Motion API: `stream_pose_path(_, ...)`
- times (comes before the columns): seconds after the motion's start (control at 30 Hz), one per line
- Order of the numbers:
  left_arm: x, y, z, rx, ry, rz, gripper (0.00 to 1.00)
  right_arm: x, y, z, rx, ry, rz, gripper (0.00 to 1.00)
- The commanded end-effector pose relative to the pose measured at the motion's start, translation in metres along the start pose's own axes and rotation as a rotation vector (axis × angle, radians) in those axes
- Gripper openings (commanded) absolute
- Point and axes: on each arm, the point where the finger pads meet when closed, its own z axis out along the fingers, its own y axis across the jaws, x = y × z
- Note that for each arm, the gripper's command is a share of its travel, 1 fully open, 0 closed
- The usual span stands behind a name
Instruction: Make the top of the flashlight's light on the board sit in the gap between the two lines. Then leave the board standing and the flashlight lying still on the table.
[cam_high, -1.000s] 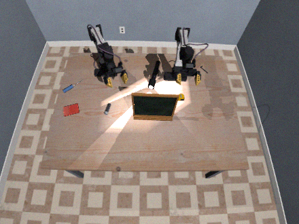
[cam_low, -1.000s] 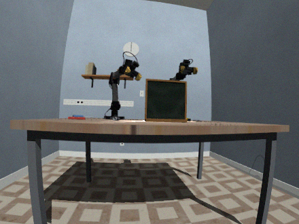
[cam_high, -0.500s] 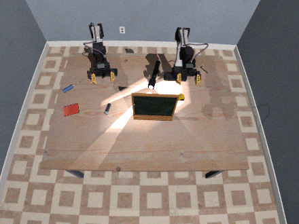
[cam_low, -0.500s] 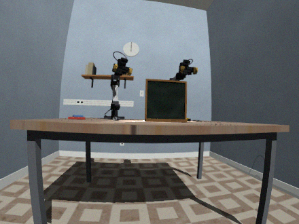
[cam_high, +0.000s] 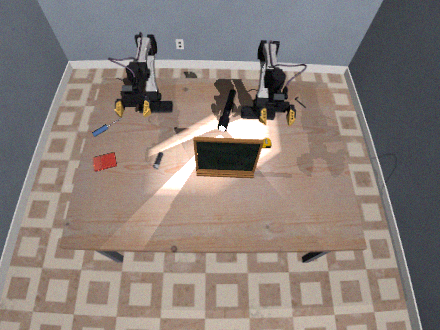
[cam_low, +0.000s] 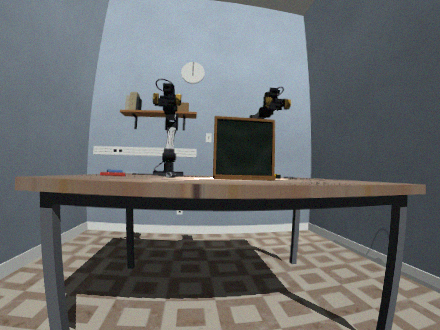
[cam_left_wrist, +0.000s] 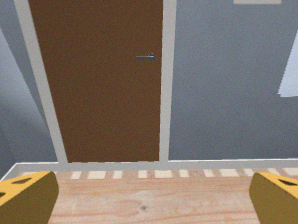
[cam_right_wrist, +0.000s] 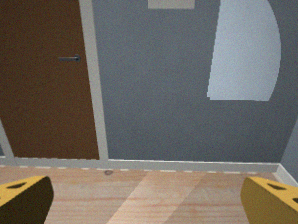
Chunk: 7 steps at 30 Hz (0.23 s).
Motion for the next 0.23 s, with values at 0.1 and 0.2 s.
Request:
stream_pose_path(0.1,0.015,0.000,0.003,0.002,0.041,-0.007,1.00,-0.025,-0.006,-0.009,0.020,-0.079,-0.005,1.00)
stream_pose_path(0.2,0.015,0.000,0.003,0.002,0.041,-0.007,1.00,-0.025,-0.004,-0.009,0.015,-0.078,-0.005,1.00)
